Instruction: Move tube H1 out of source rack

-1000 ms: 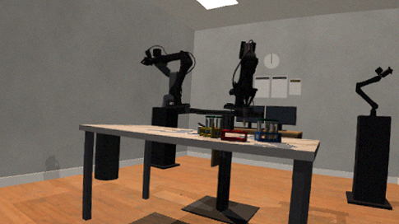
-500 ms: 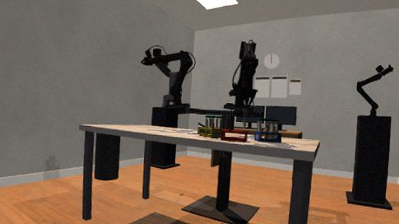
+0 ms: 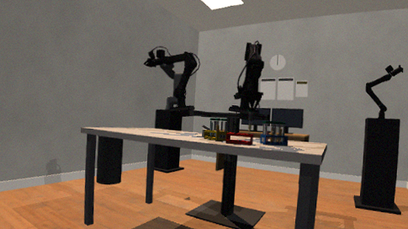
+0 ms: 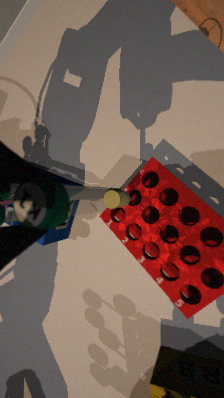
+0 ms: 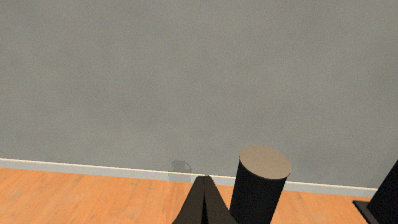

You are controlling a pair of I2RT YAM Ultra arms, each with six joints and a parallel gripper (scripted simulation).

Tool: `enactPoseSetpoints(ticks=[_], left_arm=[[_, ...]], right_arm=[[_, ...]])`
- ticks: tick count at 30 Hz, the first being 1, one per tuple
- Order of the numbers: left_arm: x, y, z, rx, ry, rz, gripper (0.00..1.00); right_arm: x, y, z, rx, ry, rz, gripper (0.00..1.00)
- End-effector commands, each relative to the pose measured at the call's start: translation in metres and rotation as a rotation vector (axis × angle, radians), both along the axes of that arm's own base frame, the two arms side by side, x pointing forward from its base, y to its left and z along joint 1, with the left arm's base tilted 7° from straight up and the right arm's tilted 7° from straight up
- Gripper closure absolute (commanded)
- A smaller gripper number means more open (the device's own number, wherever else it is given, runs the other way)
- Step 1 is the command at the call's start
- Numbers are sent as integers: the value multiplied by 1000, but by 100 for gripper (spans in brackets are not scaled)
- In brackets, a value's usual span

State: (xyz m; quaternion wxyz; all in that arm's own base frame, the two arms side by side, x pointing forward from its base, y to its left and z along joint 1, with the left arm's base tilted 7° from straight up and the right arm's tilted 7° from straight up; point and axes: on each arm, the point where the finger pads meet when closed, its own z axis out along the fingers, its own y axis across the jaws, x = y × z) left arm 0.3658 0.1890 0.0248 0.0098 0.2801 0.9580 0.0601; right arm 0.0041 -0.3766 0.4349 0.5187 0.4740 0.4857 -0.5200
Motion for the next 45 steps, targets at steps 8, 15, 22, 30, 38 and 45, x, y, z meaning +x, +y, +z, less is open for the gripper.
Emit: enactPoseSetpoints(ticks=[8, 15, 22, 30, 38, 45], left_arm=[[6, 1, 0, -5, -33, -6, 100], [15, 5, 2, 5, -52, -7, 100], [16, 6, -1, 4, -50, -6, 100], [17, 7, -1, 5, -53, -5, 100], [17, 9, -2, 8, -57, -2, 100], [20, 9, -5, 8, -58, -8, 100]], right_arm=[[-7, 13, 20, -28, -13, -21, 100], [-7, 13, 20, -28, -13, -21, 100], [-7, 13, 20, -28, -13, -21, 100], [-7, 13, 20, -28, -13, -21, 100], [-7, 13, 20, -28, -13, -21, 100], [-7, 13, 20, -28, -13, -21, 100]])
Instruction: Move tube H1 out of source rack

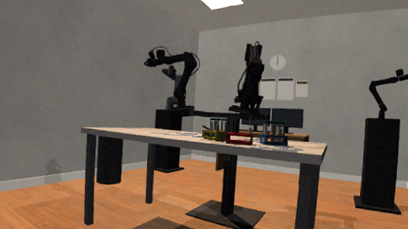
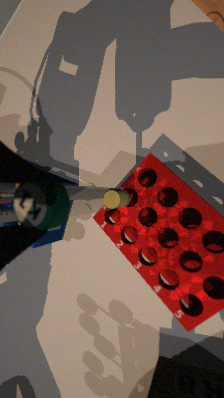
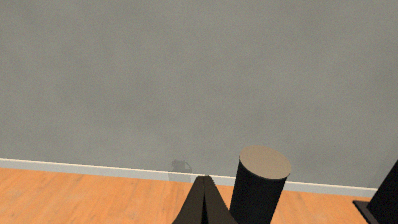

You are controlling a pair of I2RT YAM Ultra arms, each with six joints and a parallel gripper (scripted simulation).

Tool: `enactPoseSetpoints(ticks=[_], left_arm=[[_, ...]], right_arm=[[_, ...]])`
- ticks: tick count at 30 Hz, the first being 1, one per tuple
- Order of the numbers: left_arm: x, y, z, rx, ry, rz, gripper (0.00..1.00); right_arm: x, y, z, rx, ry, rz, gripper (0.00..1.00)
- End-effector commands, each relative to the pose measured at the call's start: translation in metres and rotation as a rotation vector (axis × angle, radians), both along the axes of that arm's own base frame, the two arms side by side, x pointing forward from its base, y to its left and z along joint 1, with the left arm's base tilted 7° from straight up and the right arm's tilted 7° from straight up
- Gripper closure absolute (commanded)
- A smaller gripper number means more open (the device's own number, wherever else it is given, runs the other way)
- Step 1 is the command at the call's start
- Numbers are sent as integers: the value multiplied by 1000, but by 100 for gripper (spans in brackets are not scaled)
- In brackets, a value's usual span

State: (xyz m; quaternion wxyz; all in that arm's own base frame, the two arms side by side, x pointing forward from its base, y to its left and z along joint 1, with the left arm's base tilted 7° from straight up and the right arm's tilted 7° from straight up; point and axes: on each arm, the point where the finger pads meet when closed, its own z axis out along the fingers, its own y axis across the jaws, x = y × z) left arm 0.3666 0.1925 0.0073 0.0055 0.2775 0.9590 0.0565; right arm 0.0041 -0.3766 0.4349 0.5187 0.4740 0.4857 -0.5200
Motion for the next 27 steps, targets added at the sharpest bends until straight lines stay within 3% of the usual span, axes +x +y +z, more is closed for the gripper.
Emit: enactPoseSetpoints(ticks=[1, 3, 6, 16, 22, 27], left_arm=[[19, 6, 12, 13, -67, -14, 100], [20, 7, 19, 21, -84, -13, 100], [18, 8, 6, 9, -59, -10, 100], [21, 9, 2, 9, -59, -13, 100], [24, 12, 15, 25, -92, -11, 100], [21, 12, -1, 11, -63, -7, 100]], right_arm=[[-7, 13, 20, -28, -13, -21, 100], [-7, 13, 20, -28, -13, -21, 100], [-7, 13, 20, -28, -13, -21, 100], [-7, 13, 20, -28, -13, -21, 100], [-7, 13, 20, -28, -13, -21, 100], [-7, 13, 20, -28, -13, -21, 100]])
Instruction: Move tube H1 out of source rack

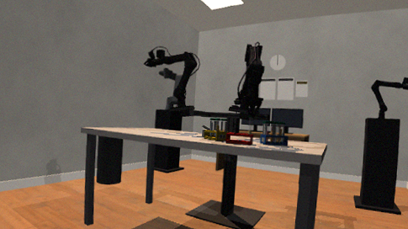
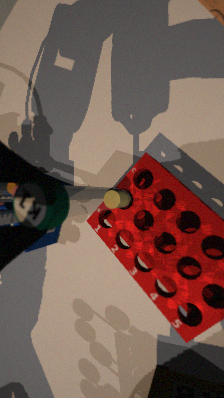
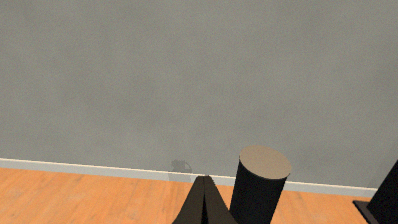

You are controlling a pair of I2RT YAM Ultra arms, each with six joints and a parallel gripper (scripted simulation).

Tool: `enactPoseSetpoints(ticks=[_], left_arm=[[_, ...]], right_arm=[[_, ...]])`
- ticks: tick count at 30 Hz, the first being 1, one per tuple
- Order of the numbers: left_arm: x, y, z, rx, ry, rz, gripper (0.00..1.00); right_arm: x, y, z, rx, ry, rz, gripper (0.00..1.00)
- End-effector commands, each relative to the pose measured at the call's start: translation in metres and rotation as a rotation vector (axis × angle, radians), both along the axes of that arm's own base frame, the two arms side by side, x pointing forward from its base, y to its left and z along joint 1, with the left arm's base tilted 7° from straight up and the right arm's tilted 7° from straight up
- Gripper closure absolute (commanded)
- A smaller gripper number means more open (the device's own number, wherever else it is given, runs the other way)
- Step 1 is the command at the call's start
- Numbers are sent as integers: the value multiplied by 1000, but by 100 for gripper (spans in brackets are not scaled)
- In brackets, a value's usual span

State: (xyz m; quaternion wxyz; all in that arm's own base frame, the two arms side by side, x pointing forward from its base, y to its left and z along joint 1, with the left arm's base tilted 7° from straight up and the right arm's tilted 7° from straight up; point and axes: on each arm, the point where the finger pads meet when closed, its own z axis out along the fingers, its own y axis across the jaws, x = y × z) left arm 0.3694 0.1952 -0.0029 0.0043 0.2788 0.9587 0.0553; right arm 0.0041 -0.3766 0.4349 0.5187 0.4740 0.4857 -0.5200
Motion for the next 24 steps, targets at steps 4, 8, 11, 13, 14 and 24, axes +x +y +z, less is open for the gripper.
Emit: enactPoseSetpoints(ticks=[4, 8, 11, 13, 14, 24], left_arm=[[20, 9, 11, 16, -73, -7, 100], [20, 9, 8, 15, -71, -7, 100], [18, 10, 3, 10, -62, -6, 100], [18, 11, 4, 12, -66, -4, 100], [19, 12, 7, 16, -74, -4, 100], [17, 11, 1, 14, -69, -5, 100]], right_arm=[[-7, 13, 20, -28, -13, -21, 100], [-7, 13, 20, -28, -13, -21, 100], [-7, 13, 20, -28, -13, -21, 100], [-7, 13, 20, -28, -13, -21, 100], [-7, 13, 20, -28, -13, -21, 100], [-7, 13, 20, -28, -13, -21, 100]])
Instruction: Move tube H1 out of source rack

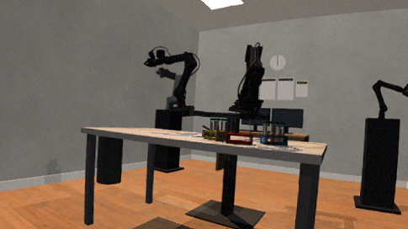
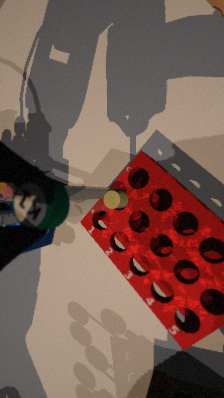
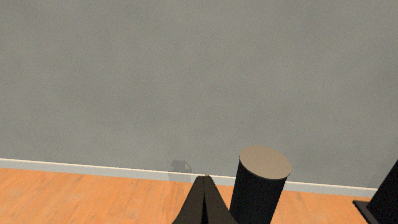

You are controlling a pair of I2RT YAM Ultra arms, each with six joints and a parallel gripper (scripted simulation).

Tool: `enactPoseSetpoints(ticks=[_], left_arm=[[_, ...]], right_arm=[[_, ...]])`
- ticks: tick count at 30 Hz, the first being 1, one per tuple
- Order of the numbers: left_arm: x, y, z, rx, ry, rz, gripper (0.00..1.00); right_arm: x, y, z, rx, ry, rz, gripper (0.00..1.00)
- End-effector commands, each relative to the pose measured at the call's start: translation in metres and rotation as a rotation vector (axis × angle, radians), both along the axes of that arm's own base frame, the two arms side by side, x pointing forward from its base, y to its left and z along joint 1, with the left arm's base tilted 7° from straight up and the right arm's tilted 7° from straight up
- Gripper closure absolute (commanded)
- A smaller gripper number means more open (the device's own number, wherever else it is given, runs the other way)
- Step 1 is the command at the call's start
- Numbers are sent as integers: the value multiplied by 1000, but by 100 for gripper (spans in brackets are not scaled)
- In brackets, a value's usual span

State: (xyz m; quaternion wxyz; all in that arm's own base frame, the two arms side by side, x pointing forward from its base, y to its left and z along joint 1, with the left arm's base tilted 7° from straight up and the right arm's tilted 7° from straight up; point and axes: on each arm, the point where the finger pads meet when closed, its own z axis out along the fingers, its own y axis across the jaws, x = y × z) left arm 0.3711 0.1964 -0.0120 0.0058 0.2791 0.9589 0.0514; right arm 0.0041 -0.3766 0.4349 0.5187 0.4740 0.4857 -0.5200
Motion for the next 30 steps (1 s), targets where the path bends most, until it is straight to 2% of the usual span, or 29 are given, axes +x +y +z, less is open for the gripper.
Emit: enactPoseSetpoints(ticks=[1, 8, 11, 19, 20, 30], left_arm=[[16, 10, 10, 22, -68, -4, 100], [5, 5, -3, 6, -36, -3, 100], [12, 7, -1, 13, -51, -8, 100], [6, 5, -6, 8, -39, -7, 100], [16, 10, 0, 21, -65, -6, 100], [7, 8, -15, 6, -34, -3, 100]], right_arm=[[-7, 13, 20, -28, -13, -21, 100], [-7, 13, 20, -28, -13, -21, 100], [-7, 13, 20, -28, -13, -21, 100], [-7, 13, 20, -28, -13, -21, 100], [-7, 13, 20, -28, -13, -21, 100], [-7, 13, 20, -28, -13, -21, 100]])
